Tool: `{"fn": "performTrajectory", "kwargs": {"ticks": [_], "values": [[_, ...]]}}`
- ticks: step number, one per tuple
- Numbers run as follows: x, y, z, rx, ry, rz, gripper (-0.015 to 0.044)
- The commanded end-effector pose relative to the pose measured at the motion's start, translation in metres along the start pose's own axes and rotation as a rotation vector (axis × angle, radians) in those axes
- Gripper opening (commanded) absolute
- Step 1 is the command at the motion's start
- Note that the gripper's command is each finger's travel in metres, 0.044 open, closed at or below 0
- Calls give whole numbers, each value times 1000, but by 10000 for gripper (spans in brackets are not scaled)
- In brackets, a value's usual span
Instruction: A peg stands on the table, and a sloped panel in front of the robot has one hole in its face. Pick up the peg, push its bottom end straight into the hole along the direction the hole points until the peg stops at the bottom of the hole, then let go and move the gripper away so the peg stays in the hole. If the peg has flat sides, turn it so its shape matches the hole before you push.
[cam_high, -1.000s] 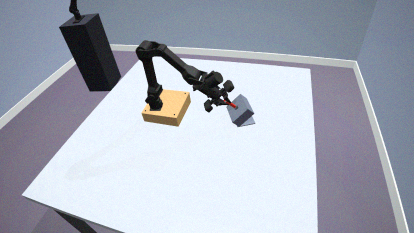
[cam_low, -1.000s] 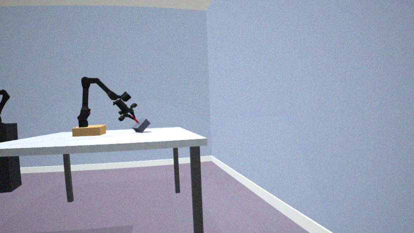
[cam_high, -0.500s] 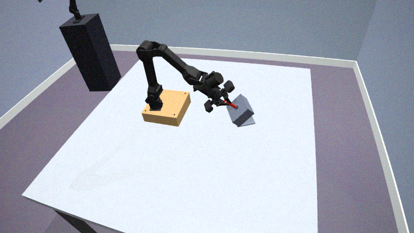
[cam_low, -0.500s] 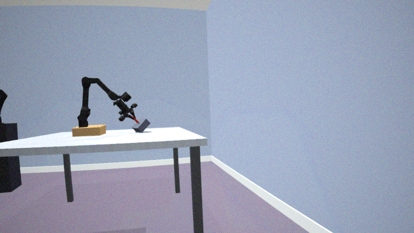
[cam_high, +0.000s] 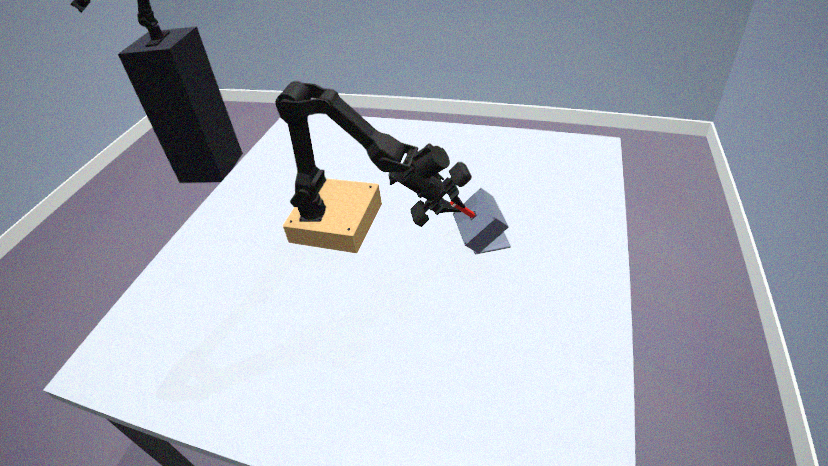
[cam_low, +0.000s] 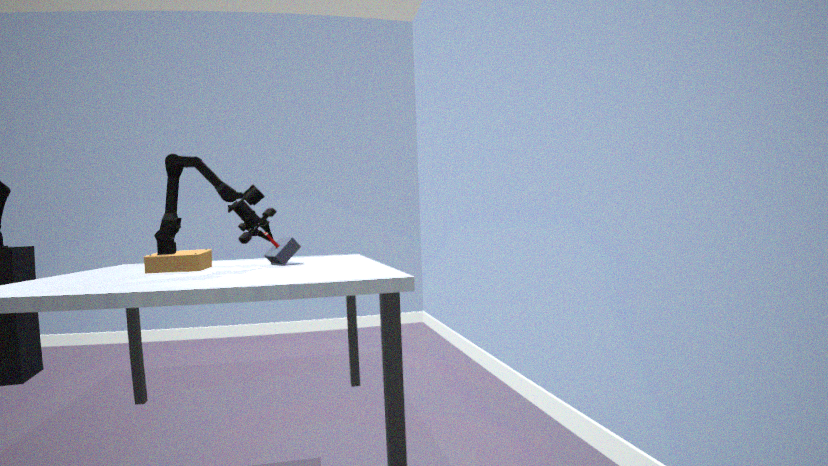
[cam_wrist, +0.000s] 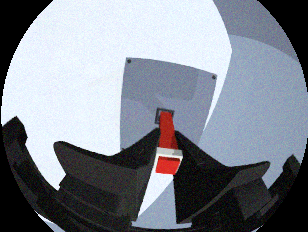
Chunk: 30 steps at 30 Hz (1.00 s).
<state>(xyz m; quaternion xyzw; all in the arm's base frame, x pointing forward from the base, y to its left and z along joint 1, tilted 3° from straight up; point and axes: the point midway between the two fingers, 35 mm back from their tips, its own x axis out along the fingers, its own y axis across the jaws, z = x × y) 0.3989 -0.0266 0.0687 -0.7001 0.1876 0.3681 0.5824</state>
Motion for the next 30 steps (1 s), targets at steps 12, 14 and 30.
{"fn": "performTrajectory", "kwargs": {"ticks": [12, 14, 30], "values": [[9, -1, -2, 3, 2, 1, 0], [10, -1, -2, 3, 2, 1, 0], [17, -1, -2, 3, 2, 1, 0]]}}
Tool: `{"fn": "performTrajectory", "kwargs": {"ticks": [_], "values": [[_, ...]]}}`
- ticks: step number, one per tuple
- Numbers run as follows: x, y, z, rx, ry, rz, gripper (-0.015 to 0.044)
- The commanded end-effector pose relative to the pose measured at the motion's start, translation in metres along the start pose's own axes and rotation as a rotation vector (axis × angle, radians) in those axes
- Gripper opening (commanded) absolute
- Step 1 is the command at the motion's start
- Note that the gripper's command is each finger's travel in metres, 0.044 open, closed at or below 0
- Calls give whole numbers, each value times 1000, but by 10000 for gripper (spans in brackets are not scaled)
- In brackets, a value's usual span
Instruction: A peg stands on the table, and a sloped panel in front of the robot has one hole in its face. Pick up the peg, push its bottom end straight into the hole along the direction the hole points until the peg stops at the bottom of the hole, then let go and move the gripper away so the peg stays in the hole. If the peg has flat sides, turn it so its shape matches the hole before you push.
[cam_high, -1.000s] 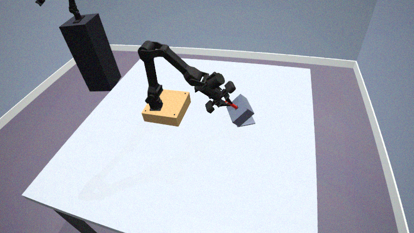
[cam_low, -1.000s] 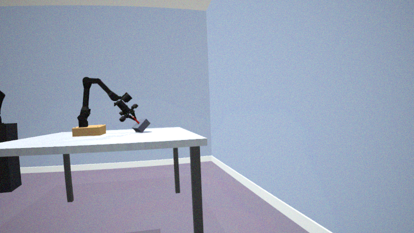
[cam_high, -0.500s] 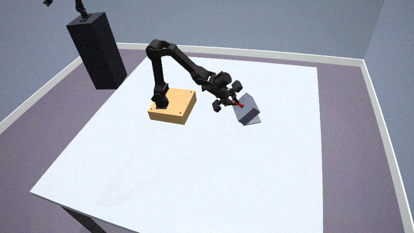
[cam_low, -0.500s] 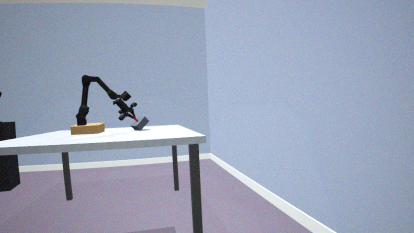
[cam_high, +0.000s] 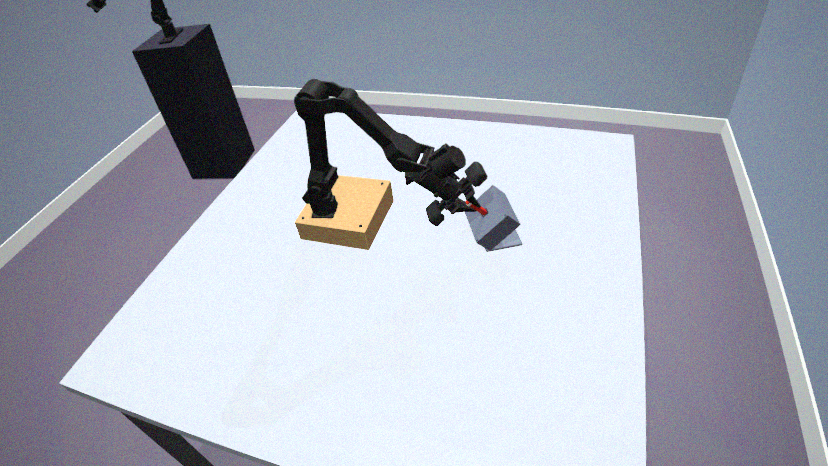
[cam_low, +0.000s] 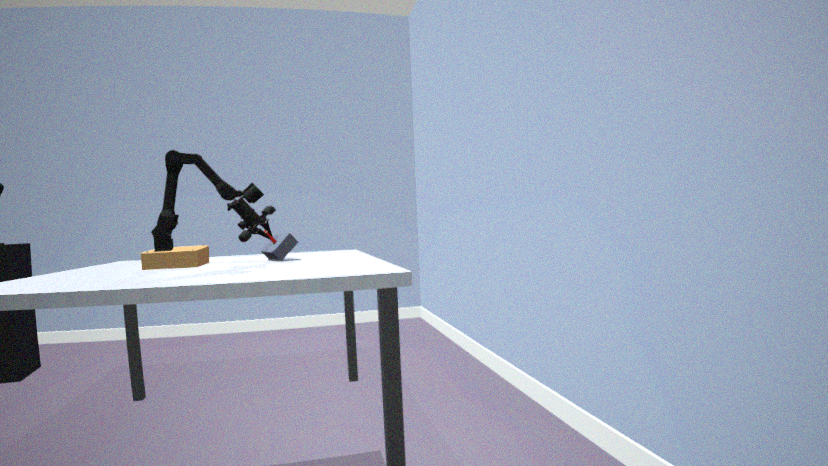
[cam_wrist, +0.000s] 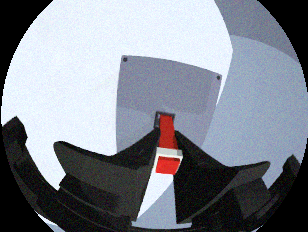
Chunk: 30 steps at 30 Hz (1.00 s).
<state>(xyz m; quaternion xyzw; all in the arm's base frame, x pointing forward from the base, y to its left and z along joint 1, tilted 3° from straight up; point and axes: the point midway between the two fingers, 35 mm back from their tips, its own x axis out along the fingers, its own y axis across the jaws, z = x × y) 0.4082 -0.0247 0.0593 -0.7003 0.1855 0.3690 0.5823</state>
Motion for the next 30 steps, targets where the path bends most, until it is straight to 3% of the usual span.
{"fn": "performTrajectory", "kwargs": {"ticks": [1, 30], "values": [[4, 0, -2, 5, 6, 2, 0], [11, 1, -1, 0, 0, 0, 0]]}}
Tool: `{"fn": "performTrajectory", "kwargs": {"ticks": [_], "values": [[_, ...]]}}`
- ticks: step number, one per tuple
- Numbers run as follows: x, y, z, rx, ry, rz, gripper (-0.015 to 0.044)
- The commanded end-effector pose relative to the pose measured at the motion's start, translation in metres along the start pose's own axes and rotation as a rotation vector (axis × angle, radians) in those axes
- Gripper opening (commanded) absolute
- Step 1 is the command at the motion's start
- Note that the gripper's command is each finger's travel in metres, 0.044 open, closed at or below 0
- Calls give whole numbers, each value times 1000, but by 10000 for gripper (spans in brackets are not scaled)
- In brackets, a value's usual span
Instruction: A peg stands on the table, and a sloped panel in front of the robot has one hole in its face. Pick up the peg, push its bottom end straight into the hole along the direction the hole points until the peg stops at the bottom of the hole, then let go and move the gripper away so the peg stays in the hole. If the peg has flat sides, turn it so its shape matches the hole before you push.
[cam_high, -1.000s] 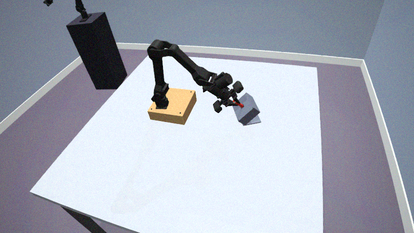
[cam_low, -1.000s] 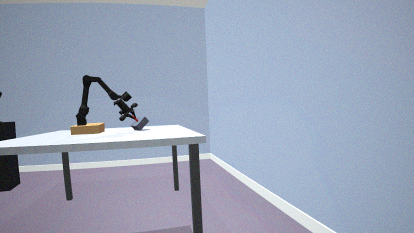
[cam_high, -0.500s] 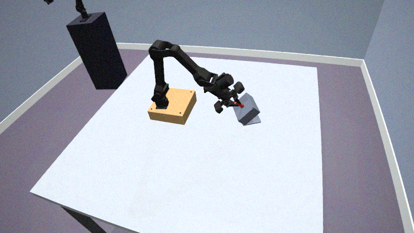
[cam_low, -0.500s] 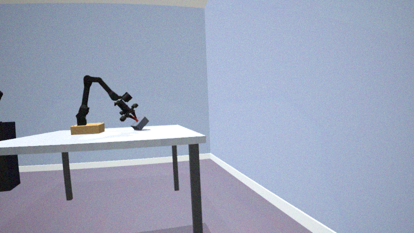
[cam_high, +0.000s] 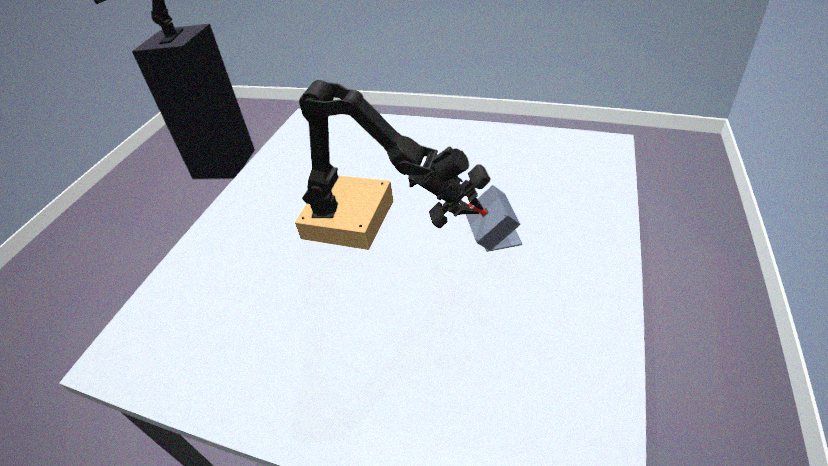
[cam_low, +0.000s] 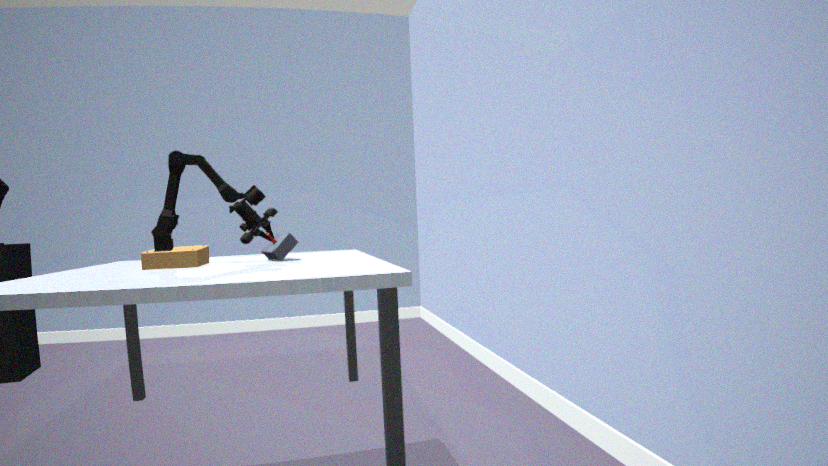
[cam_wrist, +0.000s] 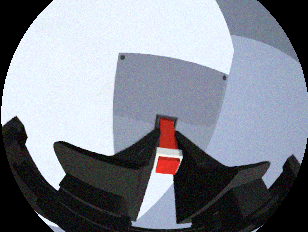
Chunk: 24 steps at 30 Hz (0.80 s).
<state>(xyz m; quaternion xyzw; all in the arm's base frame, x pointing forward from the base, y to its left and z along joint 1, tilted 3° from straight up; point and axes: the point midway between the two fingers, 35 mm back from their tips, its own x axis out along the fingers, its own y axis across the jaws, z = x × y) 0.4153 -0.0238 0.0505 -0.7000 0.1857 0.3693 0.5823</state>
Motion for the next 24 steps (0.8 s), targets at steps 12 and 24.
{"fn": "performTrajectory", "kwargs": {"ticks": [12, 24], "values": [[0, 0, 0, 0, 0, -1, 157], [-5, -1, 0, 0, 1, 0, 440]]}}
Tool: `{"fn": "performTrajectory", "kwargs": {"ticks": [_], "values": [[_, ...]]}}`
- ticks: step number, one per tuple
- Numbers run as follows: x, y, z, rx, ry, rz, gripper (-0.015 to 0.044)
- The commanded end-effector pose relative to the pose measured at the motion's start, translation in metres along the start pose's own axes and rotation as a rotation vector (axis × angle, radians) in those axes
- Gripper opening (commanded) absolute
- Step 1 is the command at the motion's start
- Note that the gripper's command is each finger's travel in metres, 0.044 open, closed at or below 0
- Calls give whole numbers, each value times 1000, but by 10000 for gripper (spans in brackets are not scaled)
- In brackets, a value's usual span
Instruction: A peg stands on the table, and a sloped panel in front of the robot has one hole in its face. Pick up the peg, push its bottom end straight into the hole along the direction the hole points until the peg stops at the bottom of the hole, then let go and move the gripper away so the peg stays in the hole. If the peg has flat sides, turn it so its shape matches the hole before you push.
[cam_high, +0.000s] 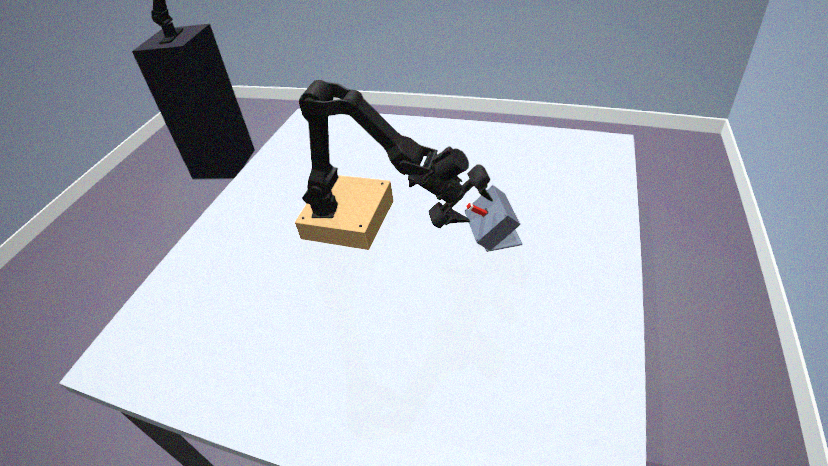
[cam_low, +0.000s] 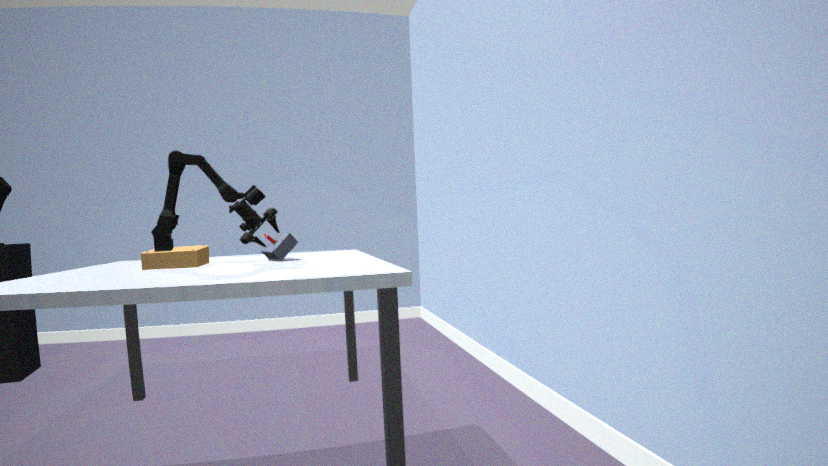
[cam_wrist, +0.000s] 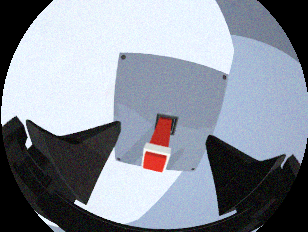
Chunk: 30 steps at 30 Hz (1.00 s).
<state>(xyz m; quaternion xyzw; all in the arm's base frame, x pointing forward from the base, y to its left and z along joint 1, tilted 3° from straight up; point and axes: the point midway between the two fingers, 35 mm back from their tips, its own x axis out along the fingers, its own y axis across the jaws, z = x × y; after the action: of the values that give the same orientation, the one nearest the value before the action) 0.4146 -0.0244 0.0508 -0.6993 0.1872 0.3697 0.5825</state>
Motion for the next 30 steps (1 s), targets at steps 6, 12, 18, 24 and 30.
{"fn": "performTrajectory", "kwargs": {"ticks": [6, 12, 18, 24, 30], "values": [[-12, -2, -1, -1, 1, -2, 440], [-20, -3, -1, 0, 3, -1, 440], [-28, -3, -2, 1, 4, 0, 440], [-36, -4, -3, 2, 5, 1, 440], [-44, -4, -3, 3, 6, 1, 440]]}}
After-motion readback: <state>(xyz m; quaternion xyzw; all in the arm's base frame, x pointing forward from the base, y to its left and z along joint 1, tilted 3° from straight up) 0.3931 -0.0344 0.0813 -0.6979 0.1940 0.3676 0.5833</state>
